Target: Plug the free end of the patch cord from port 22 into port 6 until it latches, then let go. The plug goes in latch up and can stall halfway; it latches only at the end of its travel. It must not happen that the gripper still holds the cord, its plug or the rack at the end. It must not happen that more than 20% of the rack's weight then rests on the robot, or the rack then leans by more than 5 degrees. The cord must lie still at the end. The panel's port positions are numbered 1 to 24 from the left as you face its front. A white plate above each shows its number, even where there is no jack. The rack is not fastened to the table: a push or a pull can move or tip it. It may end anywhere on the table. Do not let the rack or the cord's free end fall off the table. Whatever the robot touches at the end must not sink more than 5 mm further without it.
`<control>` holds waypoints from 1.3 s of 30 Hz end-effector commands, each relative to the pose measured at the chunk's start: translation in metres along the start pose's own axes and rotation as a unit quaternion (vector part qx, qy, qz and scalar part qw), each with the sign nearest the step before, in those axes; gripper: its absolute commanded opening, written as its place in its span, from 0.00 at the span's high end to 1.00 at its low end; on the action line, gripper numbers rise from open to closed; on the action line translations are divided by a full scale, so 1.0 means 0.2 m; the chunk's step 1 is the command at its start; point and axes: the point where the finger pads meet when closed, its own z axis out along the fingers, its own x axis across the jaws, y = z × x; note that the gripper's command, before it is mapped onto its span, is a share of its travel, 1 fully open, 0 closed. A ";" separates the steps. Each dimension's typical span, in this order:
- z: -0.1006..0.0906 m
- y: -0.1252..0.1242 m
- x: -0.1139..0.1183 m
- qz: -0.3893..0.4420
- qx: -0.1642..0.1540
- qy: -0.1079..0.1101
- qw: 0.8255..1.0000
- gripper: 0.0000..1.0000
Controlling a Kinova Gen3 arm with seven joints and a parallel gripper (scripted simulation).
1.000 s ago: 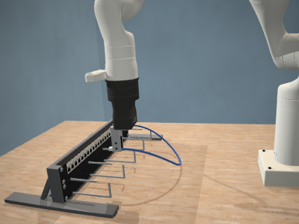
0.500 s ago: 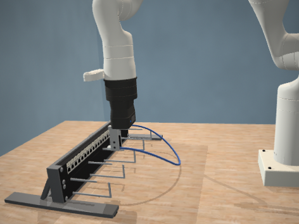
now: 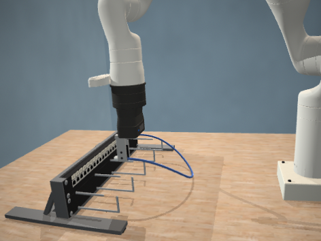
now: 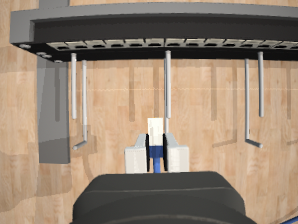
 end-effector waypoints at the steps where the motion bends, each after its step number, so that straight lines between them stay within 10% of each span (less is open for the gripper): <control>1: 0.00 -0.01 0.00 0.002 0.001 0.000 1.000 1.00; 39: -0.01 -0.02 0.01 0.011 0.001 0.000 1.000 1.00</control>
